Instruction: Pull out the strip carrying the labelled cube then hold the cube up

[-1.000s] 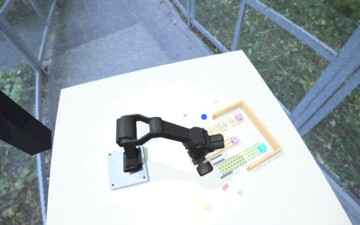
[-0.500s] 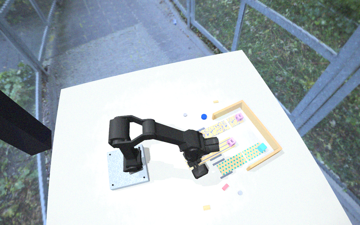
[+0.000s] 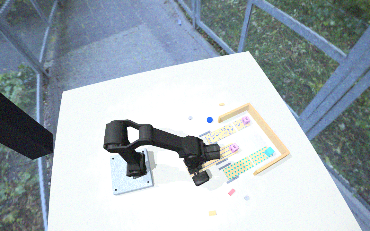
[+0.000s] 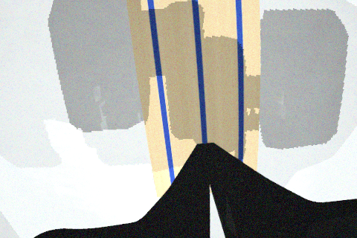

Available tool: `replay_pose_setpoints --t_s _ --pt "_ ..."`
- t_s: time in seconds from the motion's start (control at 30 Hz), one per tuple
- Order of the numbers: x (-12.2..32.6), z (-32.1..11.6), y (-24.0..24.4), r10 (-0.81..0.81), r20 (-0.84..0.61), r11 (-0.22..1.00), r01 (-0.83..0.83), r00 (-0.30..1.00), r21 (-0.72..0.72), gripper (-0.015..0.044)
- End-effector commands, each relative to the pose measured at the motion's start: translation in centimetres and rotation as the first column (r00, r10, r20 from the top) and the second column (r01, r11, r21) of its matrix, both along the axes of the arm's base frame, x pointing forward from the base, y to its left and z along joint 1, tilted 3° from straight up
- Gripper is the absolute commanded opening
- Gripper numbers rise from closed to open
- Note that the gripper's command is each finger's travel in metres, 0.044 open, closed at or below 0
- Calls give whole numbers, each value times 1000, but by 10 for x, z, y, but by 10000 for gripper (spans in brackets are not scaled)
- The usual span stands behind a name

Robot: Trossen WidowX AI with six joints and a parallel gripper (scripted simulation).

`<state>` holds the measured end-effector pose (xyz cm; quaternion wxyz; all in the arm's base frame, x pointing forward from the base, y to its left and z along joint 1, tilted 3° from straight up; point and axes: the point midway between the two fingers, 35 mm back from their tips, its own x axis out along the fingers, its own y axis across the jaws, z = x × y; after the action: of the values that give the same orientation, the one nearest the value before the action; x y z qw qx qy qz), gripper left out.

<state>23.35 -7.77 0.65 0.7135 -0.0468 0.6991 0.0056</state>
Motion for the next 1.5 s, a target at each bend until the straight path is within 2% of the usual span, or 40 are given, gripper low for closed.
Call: replay_pose_setpoints --t_s 0.0,0.77,0.93,1.07,1.2,1.47 --pt "-12 -4 0 0 -20 1000 0 1000 3 0" --pt "-41 -4 -2 0 -23 1000 0 1000 3 0" --pt "-32 39 -1 0 -20 1000 0 1000 3 0" --pt "-32 41 -1 0 -22 1000 0 1000 3 0" --pt "-13 40 0 110 -26 994 -110 994 3 105" --pt "13 41 4 122 -25 993 -122 992 4 315"
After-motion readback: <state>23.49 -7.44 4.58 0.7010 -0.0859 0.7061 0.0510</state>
